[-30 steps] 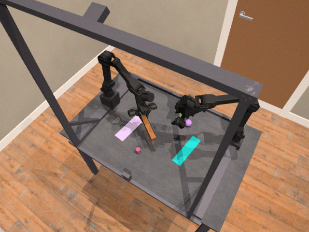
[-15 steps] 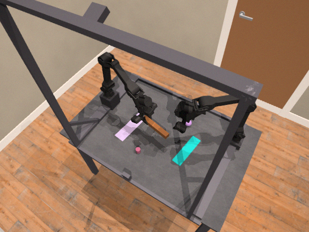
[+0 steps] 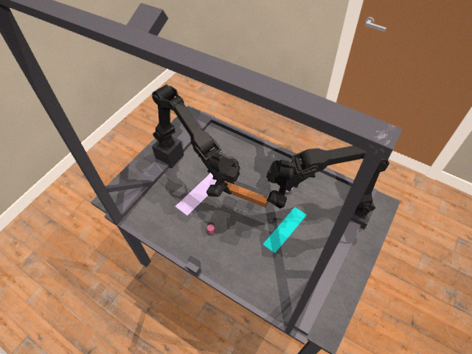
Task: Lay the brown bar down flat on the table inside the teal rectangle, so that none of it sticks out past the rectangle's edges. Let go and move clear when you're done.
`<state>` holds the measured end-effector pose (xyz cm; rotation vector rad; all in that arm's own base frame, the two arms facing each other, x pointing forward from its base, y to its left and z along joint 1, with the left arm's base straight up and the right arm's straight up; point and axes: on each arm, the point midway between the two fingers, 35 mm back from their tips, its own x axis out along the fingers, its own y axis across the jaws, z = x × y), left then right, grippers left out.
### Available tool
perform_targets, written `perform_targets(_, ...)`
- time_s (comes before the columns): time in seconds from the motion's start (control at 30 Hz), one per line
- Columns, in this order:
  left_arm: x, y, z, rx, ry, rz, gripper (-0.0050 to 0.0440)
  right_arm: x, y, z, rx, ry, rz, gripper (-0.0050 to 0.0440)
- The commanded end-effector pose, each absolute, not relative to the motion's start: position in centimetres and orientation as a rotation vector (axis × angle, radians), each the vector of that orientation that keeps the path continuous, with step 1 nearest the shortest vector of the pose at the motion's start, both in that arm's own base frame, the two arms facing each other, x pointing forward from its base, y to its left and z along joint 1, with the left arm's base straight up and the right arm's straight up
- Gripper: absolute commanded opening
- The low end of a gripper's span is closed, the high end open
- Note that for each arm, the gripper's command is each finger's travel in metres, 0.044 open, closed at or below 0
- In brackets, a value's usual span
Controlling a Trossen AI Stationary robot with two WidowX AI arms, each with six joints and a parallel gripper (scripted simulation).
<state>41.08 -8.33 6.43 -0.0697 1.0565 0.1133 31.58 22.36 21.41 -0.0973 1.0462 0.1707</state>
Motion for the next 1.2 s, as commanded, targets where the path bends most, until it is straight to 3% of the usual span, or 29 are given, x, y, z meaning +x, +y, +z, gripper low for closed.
perform_targets(0.0,42.5,-8.7,8.4,-0.108,1.011,0.162,0.0117,31.8,22.5,22.4,-0.083,1.025,0.169,0.044)
perform_targets(0.4,42.8,-8.7,8.9,-0.111,1.008,0.168,0.0117,31.6,22.3,22.4,-0.082,1.024,0.172,0.044)
perform_targets(0.6,42.9,-8.7,9.2,-0.114,1.003,0.166,0.0117,32.7,22.4,19.8,-0.094,1.044,0.168,0.0297)
perform_targets(0.73,42.9,-8.7,9.2,-0.114,1.001,0.165,0.0117,33.9,22.5,17.7,-0.094,1.043,0.168,0.0297)
perform_targets(1.17,42.6,-8.6,9.0,-0.113,1.009,0.164,0.0117,34.5,22.7,16.7,-0.094,1.044,0.167,0.0297)
